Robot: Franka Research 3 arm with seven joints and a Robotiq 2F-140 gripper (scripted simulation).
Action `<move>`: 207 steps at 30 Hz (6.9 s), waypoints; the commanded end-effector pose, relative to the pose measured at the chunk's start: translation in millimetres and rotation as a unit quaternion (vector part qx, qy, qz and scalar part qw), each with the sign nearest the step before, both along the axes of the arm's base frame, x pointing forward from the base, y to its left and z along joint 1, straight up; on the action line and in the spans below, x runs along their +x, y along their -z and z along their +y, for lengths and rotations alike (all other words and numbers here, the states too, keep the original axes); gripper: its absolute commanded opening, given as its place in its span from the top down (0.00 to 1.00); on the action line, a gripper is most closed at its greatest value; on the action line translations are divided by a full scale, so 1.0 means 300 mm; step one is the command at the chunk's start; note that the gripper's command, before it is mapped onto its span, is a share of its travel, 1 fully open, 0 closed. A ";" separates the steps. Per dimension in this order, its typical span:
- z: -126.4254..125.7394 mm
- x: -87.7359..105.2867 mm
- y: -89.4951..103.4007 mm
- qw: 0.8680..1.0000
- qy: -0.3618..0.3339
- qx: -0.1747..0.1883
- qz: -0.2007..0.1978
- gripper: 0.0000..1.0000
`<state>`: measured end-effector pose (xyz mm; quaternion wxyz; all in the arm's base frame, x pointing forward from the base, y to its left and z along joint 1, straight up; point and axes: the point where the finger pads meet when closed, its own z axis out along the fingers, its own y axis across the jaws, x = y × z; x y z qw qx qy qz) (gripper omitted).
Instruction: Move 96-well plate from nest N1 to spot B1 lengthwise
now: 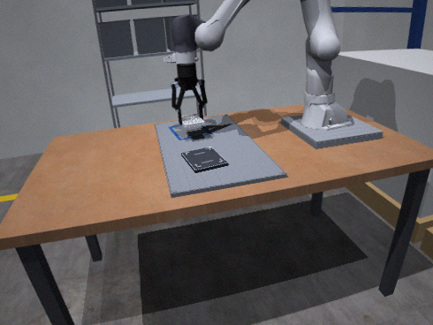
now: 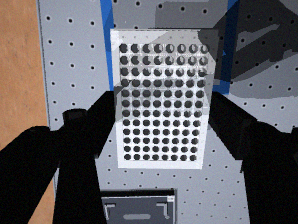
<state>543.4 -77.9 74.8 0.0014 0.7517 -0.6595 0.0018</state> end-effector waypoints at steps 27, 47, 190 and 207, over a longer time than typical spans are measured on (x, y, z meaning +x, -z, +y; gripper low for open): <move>-0.285 0.003 0.015 1.000 -0.019 0.002 0.001 0.40; -0.298 -0.001 0.016 1.000 -0.019 0.002 0.001 0.40; -0.296 0.002 0.208 1.000 -0.019 0.002 0.001 0.40; -0.296 0.001 0.217 1.000 -0.019 0.002 0.001 0.40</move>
